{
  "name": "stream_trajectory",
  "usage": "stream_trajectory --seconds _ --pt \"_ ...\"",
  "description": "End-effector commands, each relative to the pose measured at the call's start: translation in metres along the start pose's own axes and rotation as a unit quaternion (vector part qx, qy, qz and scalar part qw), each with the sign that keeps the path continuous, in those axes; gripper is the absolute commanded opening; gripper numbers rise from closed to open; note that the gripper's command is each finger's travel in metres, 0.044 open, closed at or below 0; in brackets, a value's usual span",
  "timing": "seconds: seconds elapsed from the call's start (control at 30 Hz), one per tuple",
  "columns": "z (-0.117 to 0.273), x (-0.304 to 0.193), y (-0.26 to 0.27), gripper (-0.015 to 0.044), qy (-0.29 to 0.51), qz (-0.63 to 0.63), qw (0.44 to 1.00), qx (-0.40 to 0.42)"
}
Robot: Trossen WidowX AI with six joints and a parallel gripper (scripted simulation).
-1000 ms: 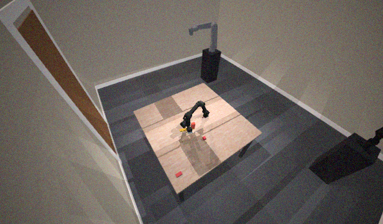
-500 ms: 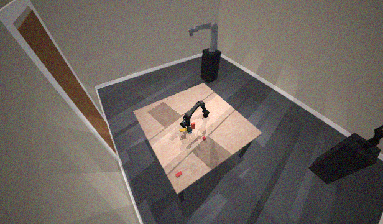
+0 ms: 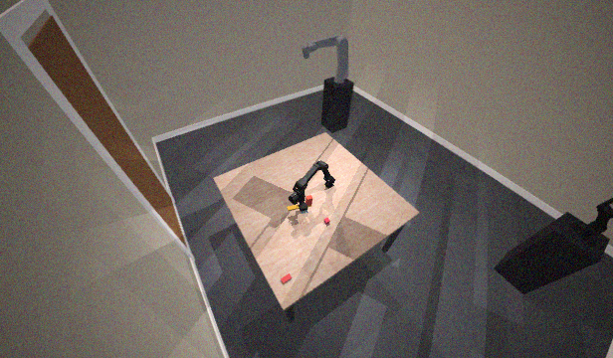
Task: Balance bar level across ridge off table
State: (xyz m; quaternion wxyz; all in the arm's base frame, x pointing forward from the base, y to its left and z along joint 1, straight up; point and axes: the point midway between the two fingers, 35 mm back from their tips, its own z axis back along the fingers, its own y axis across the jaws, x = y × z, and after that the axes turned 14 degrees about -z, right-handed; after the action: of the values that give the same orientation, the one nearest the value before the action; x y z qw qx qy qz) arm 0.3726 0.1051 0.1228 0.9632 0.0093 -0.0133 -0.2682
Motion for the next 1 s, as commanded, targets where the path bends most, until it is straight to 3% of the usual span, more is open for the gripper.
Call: stream_trajectory --seconds 0.0,0.97 --pt "0.0 0.0006 0.0001 0.0 -0.002 0.001 1.0 0.001" --pt "-0.0025 0.0006 0.0 0.0 -0.002 0.001 1.0 0.001"
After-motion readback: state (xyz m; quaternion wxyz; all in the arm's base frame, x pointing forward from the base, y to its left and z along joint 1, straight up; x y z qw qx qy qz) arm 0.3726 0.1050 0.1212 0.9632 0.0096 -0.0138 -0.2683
